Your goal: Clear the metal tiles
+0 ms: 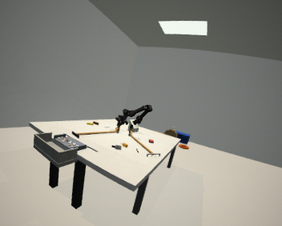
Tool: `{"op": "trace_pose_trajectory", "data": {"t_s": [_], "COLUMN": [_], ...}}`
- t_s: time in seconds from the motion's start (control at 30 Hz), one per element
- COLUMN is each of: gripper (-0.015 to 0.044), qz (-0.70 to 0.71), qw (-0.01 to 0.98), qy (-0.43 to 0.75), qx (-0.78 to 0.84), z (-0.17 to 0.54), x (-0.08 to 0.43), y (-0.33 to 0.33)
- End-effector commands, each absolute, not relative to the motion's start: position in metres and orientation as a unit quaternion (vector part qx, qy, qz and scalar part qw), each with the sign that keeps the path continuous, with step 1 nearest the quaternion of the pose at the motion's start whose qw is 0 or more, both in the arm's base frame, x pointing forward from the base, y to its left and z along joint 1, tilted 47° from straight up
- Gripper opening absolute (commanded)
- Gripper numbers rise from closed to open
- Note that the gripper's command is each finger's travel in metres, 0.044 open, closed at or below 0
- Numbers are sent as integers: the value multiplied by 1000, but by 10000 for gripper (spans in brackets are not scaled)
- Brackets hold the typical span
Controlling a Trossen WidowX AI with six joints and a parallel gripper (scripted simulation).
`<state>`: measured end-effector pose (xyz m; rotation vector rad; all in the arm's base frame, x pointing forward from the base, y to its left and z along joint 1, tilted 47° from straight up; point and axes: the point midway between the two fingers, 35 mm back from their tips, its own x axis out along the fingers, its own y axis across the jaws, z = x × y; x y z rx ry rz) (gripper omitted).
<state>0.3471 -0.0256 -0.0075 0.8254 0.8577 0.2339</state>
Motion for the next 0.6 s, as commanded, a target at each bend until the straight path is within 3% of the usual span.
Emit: {"op": "trace_pose_trajectory", "data": {"t_s": [0.0,0.57], "gripper": [0,0], "qz": [121,137], "qw": [824,828], "qy": [397,391], "qx": [384,377], "z": [1,17], "x": [350,352], "y": [-20,-5]}}
